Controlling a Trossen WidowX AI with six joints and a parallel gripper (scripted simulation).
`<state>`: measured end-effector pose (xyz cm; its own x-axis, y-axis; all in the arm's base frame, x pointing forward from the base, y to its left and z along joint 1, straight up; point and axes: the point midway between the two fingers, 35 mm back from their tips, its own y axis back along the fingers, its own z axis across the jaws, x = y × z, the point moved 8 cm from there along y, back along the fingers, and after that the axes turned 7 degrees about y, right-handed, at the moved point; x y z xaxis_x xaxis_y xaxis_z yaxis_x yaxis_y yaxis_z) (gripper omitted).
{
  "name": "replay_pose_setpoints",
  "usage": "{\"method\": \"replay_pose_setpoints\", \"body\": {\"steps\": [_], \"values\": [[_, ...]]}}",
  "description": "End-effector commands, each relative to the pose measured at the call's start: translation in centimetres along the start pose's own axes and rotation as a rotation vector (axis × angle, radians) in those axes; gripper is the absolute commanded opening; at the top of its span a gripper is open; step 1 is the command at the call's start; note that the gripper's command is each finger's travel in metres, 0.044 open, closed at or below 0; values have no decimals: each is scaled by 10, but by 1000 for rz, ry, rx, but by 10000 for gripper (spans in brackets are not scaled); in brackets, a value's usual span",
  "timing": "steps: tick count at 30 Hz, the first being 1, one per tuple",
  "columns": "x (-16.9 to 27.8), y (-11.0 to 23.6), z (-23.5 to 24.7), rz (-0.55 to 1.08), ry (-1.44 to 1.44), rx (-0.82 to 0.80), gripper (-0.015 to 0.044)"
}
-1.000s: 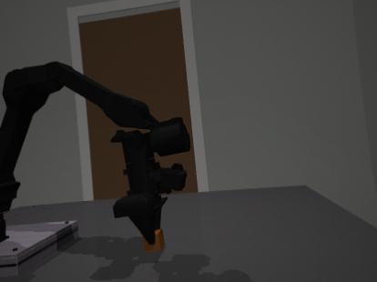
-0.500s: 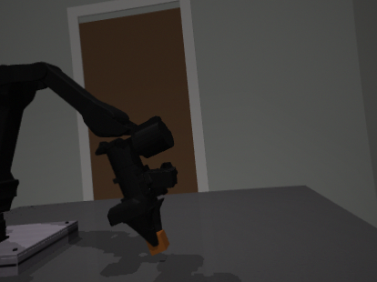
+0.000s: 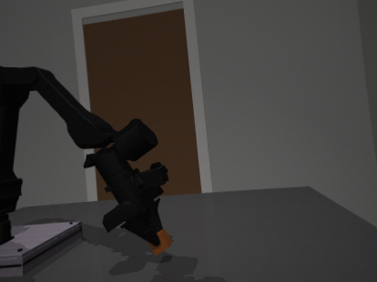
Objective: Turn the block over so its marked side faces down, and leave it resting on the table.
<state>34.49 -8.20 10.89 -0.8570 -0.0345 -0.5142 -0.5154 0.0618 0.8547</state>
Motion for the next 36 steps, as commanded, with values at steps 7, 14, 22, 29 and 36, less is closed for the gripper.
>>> {"method": "replay_pose_setpoints", "body": {"steps": [7,14,22,29,36], "values": [[11,-16,0,-116,0,10,0],[22,-29,1,-226,-2,23,0],[36,-37,3,-350,-2,38,0],[49,-38,5,-459,1,51,0],[58,-35,7,-530,4,60,0]]}}
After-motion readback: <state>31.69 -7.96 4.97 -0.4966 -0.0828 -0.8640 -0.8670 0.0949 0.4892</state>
